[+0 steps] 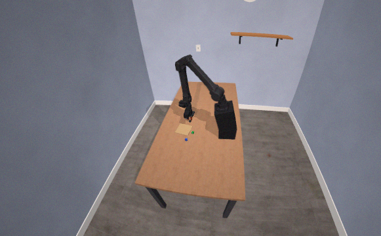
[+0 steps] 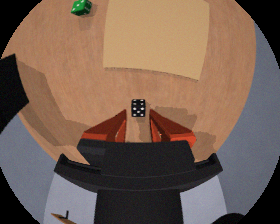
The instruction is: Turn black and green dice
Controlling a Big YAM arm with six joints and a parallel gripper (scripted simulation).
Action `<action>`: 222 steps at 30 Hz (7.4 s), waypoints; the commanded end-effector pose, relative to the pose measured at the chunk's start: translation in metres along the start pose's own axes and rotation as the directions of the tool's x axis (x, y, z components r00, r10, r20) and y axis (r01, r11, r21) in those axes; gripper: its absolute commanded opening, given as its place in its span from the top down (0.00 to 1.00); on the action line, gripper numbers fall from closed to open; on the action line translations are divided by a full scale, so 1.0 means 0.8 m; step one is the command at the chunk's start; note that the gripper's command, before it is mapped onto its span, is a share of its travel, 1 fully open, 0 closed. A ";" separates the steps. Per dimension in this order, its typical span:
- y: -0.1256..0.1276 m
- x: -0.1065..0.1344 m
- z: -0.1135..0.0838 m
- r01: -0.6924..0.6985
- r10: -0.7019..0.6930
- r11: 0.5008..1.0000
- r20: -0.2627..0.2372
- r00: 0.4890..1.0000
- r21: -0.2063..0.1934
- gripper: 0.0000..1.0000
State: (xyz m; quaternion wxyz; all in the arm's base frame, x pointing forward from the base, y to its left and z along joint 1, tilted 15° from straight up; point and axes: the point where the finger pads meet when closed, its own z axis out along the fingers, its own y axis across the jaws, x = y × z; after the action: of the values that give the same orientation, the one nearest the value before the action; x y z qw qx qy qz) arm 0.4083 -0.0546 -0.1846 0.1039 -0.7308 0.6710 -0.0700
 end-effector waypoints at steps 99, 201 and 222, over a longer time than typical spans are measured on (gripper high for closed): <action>-0.006 0.006 -0.004 -0.006 0.006 1.000 -0.006 1.000 0.013 0.86; -0.025 -0.357 -0.044 -0.060 0.024 0.998 0.885 0.464 0.004 0.86; -0.033 -0.359 0.000 -0.060 0.010 0.998 0.886 0.464 0.021 0.86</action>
State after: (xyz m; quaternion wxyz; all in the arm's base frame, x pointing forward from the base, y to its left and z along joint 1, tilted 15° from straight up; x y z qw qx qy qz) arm 0.4034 0.2292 -0.1765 0.4477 -0.6432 0.5398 0.3074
